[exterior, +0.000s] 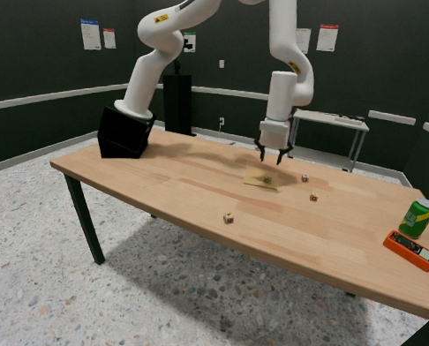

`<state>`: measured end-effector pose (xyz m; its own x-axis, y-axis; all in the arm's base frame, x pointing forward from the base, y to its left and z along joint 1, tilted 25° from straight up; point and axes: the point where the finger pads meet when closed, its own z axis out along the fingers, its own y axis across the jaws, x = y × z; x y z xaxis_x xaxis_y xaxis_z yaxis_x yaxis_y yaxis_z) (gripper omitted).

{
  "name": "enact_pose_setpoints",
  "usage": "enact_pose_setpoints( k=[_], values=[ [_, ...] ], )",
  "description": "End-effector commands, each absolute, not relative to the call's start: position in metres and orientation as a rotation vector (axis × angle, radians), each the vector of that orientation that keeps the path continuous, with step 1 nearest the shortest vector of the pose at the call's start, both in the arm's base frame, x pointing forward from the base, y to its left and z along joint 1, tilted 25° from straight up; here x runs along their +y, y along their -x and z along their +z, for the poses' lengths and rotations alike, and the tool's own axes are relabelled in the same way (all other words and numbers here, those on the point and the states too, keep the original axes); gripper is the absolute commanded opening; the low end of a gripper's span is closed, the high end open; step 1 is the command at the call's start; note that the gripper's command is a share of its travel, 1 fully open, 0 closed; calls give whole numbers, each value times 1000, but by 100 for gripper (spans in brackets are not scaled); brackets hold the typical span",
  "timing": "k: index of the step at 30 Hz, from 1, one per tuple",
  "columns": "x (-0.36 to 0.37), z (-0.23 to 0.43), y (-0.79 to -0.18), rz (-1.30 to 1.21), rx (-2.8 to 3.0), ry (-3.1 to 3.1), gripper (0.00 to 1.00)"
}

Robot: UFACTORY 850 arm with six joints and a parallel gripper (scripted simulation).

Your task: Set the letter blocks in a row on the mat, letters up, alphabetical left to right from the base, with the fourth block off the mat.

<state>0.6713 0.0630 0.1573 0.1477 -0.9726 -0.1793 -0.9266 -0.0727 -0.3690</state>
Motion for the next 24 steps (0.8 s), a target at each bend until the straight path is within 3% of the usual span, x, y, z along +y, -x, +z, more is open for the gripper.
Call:
enact_pose_setpoints(
  k=[1,24],
  values=[
    [63,158,-672,-161,1815,2038,64],
    [64,155,-673,-159,1811,2035,64]
  ],
)
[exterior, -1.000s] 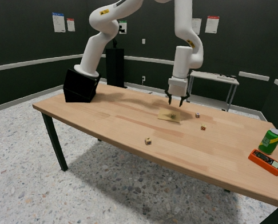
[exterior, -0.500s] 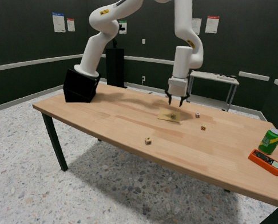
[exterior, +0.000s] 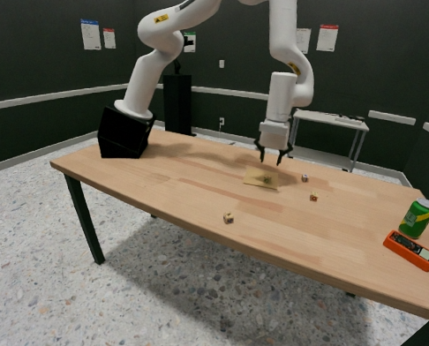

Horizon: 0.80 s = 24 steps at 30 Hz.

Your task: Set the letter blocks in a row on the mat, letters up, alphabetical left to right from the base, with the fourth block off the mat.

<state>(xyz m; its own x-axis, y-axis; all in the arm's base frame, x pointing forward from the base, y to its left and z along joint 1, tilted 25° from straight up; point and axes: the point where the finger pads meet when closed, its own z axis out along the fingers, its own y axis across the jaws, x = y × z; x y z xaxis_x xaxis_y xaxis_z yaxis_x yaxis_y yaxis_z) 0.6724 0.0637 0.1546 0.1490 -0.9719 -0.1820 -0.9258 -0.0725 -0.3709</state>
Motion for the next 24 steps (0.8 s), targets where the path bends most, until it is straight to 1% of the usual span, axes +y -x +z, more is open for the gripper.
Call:
enact_pose_setpoints(
  k=[1,24],
  values=[
    [64,154,-674,-159,1810,2035,64],
    [71,124,-686,-159,1810,2034,64]
  ],
)
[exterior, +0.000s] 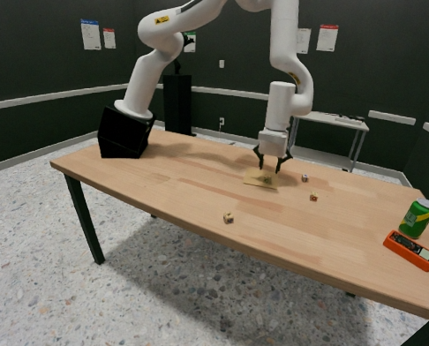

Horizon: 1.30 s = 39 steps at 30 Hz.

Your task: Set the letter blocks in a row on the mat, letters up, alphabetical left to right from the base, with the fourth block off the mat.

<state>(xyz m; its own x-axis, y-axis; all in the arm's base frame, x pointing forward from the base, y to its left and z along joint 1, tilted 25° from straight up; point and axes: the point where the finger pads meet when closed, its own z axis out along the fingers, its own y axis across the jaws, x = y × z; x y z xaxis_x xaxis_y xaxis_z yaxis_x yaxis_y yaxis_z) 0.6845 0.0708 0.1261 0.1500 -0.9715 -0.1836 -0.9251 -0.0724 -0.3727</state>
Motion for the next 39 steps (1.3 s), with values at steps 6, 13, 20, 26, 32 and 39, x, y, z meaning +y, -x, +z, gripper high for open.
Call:
enact_pose_setpoints(
  k=[6,13,20,26,32,39],
  values=[
    [73,116,-689,-159,1810,2034,64],
    [74,112,-691,-159,1810,2034,64],
    [75,110,-692,-159,1810,2034,64],
    [75,110,-692,-159,1810,2034,64],
    [75,110,-692,-159,1810,2034,64],
    [76,107,-693,-159,1810,2034,64]
  ],
)
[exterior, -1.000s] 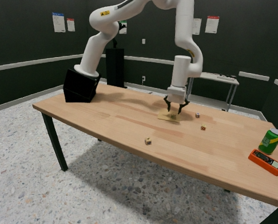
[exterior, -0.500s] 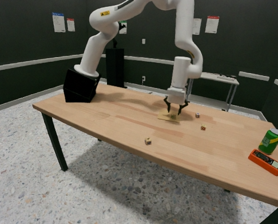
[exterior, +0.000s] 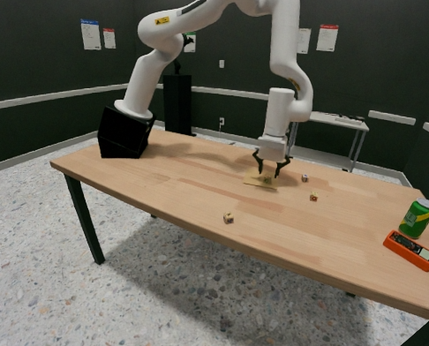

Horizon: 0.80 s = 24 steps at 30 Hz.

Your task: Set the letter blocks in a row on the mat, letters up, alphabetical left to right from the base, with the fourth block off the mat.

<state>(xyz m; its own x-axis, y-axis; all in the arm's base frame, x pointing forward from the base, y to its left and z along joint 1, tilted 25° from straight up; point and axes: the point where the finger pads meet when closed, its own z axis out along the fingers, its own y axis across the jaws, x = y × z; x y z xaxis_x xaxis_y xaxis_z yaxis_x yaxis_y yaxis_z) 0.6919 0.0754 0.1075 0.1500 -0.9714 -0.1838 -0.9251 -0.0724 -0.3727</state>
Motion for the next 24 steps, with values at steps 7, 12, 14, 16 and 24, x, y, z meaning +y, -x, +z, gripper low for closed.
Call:
enact_pose_setpoints(
  k=[7,12,14,16,24],
  values=[
    [78,98,-696,-159,1810,2034,64],
    [80,91,-699,-159,1810,2034,64],
    [80,88,-700,-159,1810,2034,64],
    [81,86,-701,-159,1810,2034,64],
    [82,82,-703,-159,1810,2034,64]
  ],
)
